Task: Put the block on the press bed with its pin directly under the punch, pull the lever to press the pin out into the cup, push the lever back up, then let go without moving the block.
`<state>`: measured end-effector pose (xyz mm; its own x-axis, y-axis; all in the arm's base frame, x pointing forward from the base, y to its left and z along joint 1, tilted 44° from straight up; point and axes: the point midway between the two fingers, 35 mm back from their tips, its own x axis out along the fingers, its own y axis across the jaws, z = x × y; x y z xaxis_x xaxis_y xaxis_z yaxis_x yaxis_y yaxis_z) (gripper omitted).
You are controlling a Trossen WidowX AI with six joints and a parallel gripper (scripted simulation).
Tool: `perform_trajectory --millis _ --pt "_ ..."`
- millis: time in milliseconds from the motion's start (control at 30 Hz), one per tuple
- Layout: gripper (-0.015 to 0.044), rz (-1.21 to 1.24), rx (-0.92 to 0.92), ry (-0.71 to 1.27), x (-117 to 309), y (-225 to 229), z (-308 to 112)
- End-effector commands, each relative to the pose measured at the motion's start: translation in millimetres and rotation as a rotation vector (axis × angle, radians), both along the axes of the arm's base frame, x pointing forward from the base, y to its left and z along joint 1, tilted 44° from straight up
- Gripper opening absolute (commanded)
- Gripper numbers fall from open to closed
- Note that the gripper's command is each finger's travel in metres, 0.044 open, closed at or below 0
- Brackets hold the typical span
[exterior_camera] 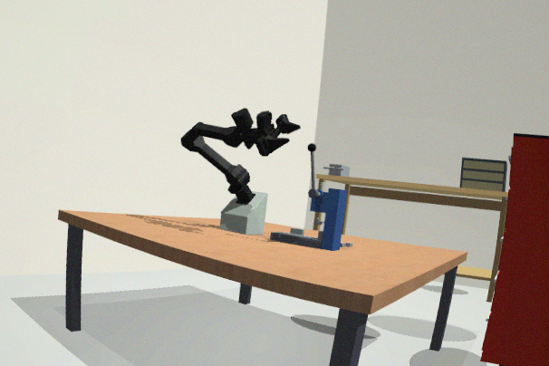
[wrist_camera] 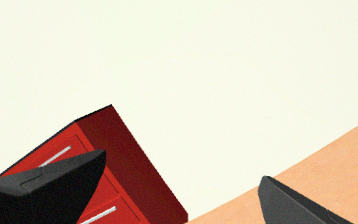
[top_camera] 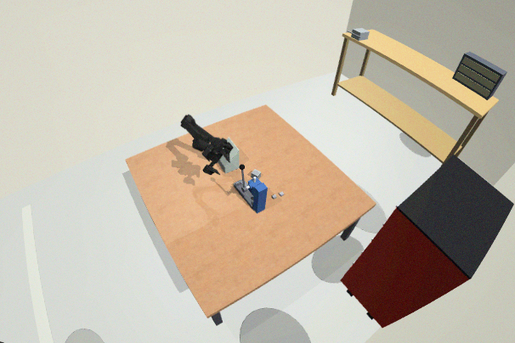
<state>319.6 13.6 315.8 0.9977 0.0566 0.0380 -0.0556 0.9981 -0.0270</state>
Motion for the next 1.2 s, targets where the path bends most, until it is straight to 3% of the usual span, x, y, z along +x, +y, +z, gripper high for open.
perform_trajectory --millis 0,300,533,600,833,1167 --pt "0.0426 0.0 0.0 0.0 0.0 0.0 0.0" --pt "0.044 0.217 -0.061 0.183 18.4 87.1 -37.0" --pt "0.044 0.352 -0.153 0.411 16.7 157.8 -95.3" --pt "0.044 0.34 -0.23 0.447 12.8 162.9 -114.8" --pt "0.044 0.212 -0.327 0.852 2.9 154.7 -222.7" --pt "0.044 -0.125 -0.64 1.413 -65.2 98.6 -349.6"
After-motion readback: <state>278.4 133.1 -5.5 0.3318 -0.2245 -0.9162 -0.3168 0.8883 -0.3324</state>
